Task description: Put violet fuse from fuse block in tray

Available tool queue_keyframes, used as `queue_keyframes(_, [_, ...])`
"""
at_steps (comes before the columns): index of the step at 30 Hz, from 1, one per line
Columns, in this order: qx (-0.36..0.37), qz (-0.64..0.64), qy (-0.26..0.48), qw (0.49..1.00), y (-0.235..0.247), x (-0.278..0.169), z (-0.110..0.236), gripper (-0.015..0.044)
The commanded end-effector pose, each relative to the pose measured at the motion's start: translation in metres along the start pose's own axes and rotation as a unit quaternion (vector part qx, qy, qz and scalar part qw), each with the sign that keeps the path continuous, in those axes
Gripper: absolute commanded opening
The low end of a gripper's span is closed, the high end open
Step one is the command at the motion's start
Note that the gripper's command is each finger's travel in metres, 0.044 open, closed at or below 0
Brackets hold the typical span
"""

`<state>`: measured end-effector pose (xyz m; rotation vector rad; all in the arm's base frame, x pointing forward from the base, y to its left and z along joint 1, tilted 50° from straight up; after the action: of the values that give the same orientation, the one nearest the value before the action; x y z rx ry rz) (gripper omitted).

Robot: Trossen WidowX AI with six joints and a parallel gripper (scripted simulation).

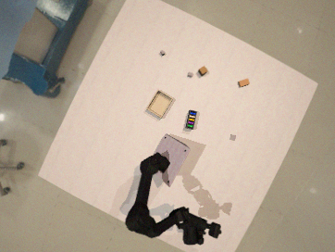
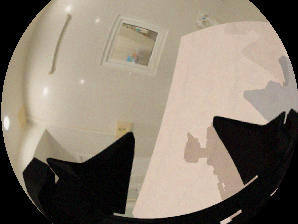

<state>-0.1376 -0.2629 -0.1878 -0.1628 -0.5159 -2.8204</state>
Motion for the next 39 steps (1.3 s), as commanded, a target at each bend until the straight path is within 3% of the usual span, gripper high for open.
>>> queue_keyframes(1, [0.0,0.001,0.002,1.0,0.001,-0.001,0.0,0.0374])
queue_keyframes(13, [-0.03,0.131,0.13,0.982,0.065,-0.096,0.018,0.0064])
queue_keyframes(26, [-0.086,0.372,0.321,0.867,0.096,-0.263,0.093,0.0064])
queue_keyframes(39, [-0.248,0.521,0.459,0.675,0.021,-0.398,0.231,0.0064])
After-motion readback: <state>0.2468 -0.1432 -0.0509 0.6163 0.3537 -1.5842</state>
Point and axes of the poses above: the point midway between the two fingers, 35 mm back from their tips, its own z axis back along the fingers, its own y axis across the jaws, x = y × z, the point moved 7 cm from there along z, back along the fingers, and after that the axes turned 15 degrees about -z, right-handed, at the moved point
